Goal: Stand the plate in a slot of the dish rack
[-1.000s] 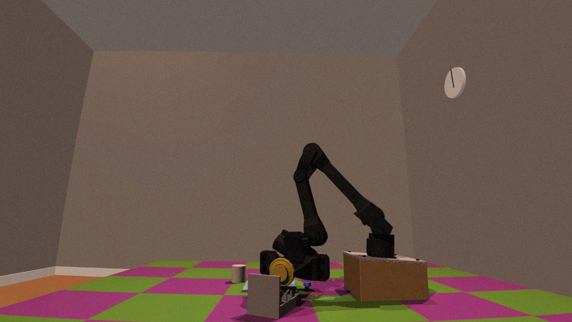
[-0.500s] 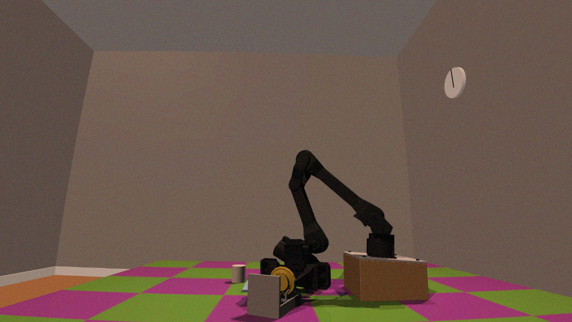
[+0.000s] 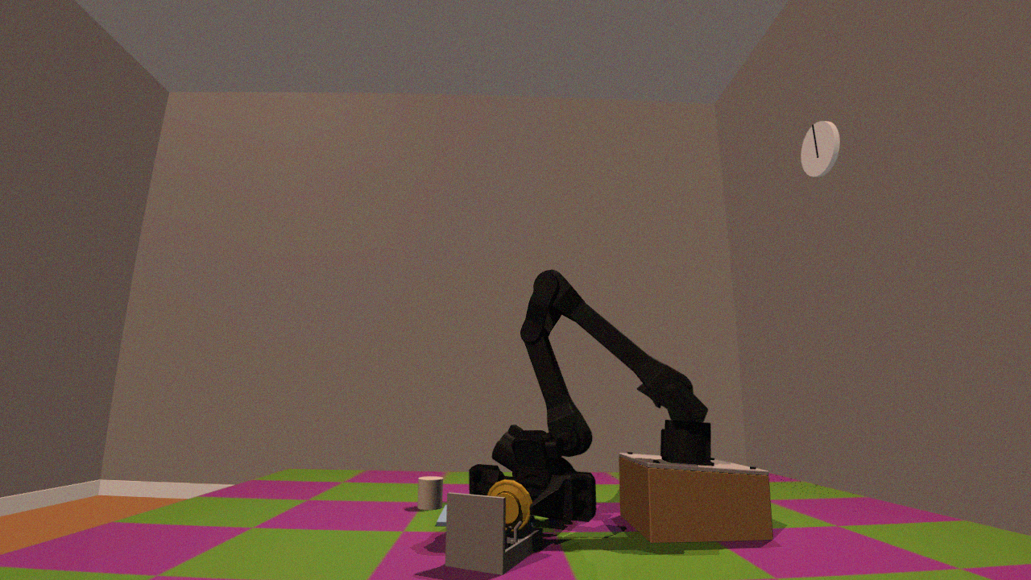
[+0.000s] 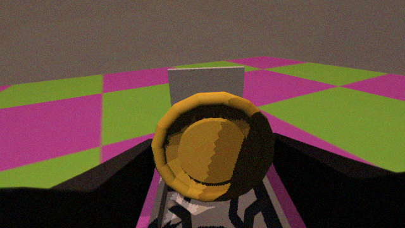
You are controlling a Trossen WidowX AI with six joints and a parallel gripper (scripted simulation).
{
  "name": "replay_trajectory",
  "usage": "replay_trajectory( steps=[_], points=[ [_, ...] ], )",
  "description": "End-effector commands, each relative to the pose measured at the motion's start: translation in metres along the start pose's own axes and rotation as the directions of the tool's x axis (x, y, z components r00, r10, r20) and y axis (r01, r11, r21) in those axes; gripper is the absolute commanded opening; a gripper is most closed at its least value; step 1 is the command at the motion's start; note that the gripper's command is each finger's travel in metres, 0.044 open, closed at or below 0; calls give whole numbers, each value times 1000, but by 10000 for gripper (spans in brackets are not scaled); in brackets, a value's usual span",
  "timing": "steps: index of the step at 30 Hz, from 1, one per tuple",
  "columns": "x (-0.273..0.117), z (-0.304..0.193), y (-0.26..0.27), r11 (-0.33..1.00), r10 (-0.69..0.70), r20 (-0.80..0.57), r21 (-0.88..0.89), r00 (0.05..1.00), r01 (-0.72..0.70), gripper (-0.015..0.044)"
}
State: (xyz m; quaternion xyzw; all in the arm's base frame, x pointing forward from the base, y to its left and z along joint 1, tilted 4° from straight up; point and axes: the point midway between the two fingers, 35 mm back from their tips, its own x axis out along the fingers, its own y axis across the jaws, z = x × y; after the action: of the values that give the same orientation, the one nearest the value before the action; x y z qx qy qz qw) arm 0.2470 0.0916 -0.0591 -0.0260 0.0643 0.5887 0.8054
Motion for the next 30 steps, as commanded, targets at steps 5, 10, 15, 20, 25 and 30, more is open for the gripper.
replay_trajectory(
  steps=[5, 10, 15, 20, 25, 30],
  points=[
    [0, 0, 0, 1000, 0, 0, 0, 1000, 0, 400],
    [0, 1, 0, 1000, 0, 0, 1, 1000, 0, 400],
    [-4, 36, -9, 1000, -3, -5, 7, 1000, 3, 400],
    [-7, 78, -12, 1000, -1, -4, 11, 1000, 1, 400],
    [-11, 115, -13, 1000, 6, 5, 9, 1000, -6, 400],
    [-10, 115, -18, 999, -6, -29, 44, 1000, 8, 400]
  ],
)
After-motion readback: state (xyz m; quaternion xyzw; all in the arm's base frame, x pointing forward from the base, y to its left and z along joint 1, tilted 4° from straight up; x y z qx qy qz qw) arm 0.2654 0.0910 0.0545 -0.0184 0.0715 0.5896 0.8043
